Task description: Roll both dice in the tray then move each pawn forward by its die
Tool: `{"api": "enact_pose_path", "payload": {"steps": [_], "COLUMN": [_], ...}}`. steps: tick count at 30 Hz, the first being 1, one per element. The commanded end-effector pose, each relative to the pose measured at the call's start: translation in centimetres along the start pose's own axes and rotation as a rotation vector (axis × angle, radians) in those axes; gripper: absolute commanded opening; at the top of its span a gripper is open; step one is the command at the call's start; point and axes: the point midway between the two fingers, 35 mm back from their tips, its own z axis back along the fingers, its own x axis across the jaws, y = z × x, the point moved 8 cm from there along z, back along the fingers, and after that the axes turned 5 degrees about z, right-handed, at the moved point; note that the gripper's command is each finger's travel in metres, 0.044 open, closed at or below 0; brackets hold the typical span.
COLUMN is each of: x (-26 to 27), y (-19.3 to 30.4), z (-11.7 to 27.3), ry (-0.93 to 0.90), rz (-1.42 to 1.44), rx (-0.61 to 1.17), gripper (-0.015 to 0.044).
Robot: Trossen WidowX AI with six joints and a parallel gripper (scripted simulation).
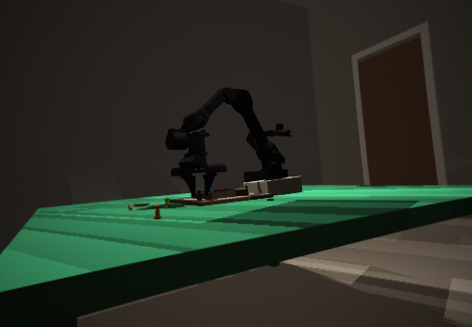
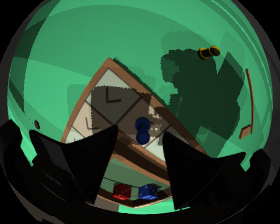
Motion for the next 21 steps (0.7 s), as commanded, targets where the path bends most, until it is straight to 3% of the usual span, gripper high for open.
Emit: {"api": "enact_pose_path", "payload": {"steps": [1, 5, 10, 21], "x": [-0.1, 0.0, 0.1, 4.4], "y": [-0.2, -0.1, 0.5, 12.7], "z": [3.6, 4.7, 5.8, 12.0], "ry": [0.009, 0.009, 0.009, 0.006], "rz": [-0.003, -0.004, -0.025, -0.39], "rx": [-0.008, -0.007, -0.006, 0.004], "gripper": [0.0341, 0.044, 0.044, 0.044]}}
